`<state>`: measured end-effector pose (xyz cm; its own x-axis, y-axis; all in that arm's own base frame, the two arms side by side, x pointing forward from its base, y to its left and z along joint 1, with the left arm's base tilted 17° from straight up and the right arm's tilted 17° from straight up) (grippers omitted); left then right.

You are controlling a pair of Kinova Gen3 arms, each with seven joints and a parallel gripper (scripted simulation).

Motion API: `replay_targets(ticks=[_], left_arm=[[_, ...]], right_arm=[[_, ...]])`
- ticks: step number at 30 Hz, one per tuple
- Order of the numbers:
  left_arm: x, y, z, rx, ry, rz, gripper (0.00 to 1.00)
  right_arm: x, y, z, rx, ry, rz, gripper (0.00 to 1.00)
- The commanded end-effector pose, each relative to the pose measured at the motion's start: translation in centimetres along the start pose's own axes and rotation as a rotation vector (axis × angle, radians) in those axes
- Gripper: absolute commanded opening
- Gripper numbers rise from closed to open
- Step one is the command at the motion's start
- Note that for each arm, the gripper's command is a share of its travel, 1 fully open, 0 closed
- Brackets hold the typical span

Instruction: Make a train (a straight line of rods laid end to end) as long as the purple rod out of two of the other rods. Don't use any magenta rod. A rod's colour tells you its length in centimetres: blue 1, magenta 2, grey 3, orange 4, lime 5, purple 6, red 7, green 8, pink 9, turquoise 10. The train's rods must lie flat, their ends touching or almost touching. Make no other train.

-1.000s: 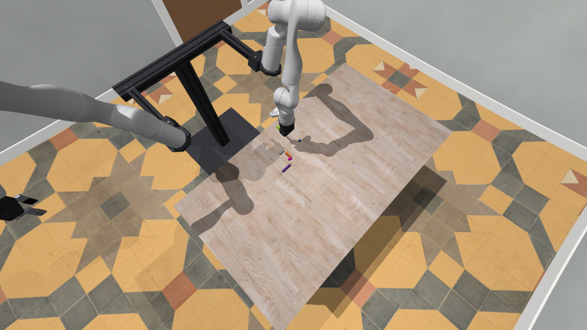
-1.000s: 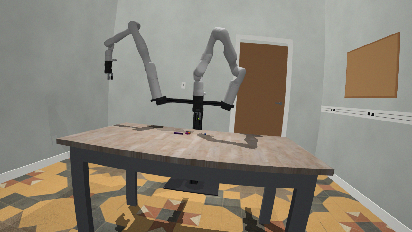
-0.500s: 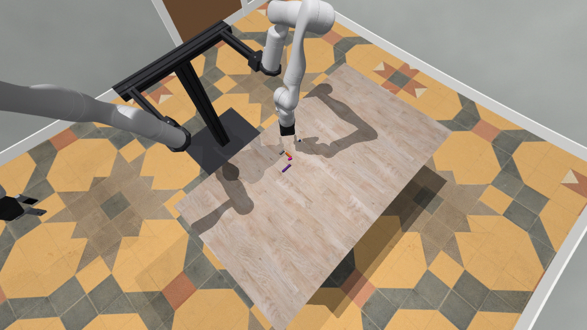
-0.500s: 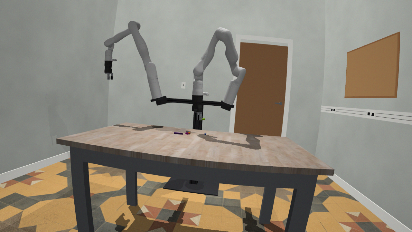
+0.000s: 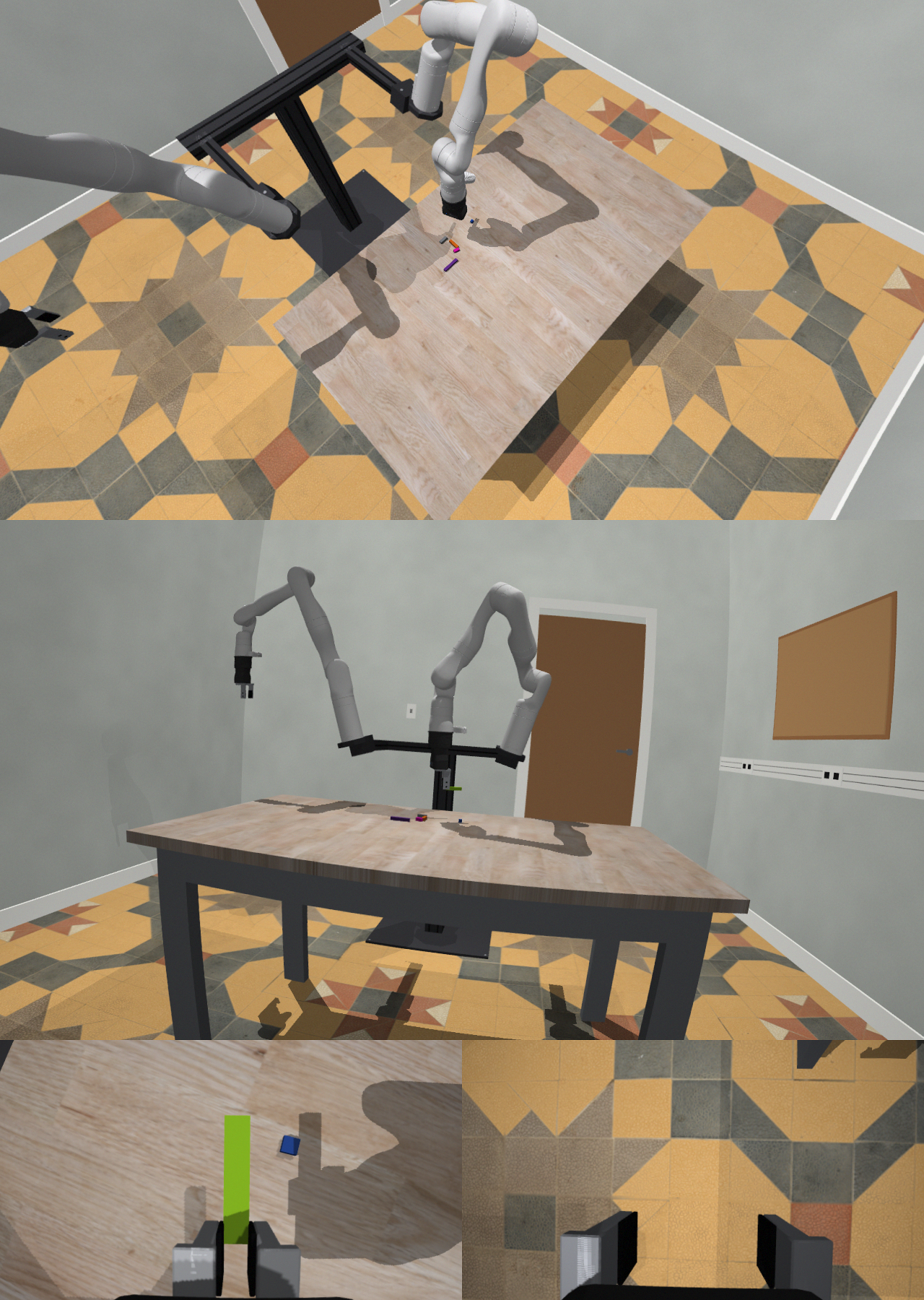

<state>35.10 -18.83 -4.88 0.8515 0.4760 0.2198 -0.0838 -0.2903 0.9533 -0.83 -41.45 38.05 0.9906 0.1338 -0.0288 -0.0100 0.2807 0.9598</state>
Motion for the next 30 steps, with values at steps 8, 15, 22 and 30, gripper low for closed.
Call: replay_targets(ticks=[8, 15, 22, 30], left_arm=[[0.9, 0.3, 0.8, -0.016, -0.164, 0.01, 0.24], [1.2, 0.3, 1.1, -0.023, -0.222, 0.016, 0.24], [1.3, 0.4, 1.1, -0.025, -0.234, 0.017, 0.24], [1.3, 0.4, 1.1, -0.025, -0.234, 0.017, 0.24]], right_arm=[[0.0, 0.1, 0.0, -0.002, 0.0, 0.0, 1.0], [0.0, 0.1, 0.0, -0.002, 0.0, 0.0, 1.0], [0.0, 0.1, 0.0, -0.002, 0.0, 0.0, 1.0], [0.0, 0.1, 0.0, -0.002, 0.0, 0.0, 1.0]])
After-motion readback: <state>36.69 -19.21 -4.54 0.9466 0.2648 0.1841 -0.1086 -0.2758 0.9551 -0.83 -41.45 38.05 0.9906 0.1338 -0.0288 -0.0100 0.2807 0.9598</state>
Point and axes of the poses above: on each arm, the point where the finger pads meet when closed, its own y axis back along the fingers, its own x axis across the jaws, z = x × y, the point moved 8 cm from there along y, back along the fingers, and after that the axes turned 9 degrees about y, right-handed, at the moved point
